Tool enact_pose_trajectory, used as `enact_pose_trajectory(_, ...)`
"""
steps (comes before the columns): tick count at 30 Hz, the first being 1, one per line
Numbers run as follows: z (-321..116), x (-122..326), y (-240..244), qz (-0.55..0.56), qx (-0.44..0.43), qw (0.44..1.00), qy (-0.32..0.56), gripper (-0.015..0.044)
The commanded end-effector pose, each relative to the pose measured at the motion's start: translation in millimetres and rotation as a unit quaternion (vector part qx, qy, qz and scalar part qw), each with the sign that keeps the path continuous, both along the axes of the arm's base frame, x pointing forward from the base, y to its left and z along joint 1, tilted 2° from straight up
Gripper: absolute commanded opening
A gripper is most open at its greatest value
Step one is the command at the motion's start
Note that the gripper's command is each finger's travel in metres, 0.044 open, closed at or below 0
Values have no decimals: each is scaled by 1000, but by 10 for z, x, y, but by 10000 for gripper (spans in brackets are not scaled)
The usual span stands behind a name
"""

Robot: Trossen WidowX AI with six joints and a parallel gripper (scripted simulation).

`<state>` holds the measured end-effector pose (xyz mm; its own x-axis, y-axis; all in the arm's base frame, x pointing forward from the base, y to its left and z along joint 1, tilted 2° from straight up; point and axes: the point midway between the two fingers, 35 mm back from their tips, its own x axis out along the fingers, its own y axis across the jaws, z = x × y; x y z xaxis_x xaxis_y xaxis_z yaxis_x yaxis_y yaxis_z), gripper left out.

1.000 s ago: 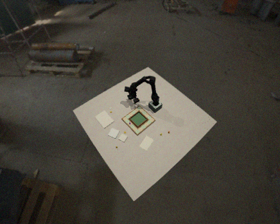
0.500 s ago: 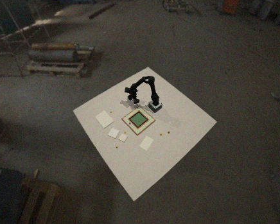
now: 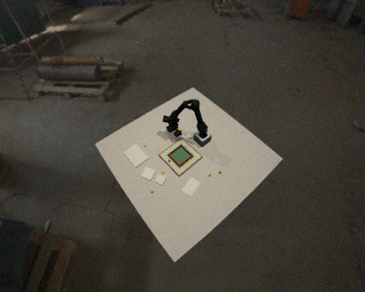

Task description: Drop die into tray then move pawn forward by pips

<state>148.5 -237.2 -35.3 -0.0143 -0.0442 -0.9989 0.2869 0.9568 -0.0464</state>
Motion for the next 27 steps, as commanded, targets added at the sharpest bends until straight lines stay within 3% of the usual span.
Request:
enact_pose_trajectory(1, -85, -23, 19, -2, 3, 1000, 4, 275)
enact_pose_trajectory(3, -96, -23, 19, -2, 3, 1000, 4, 275)
enact_pose_trajectory(9, -96, -23, 19, -2, 3, 1000, 4, 118)
enact_pose_trajectory(16, -96, -23, 19, -2, 3, 1000, 4, 71)
enact_pose_trajectory(19, -79, -16, -9, -1, -4, 1000, 2, 0)
enact_pose_trajectory(27, 138, 25, -117, 2, -27, 1000, -3, 0)
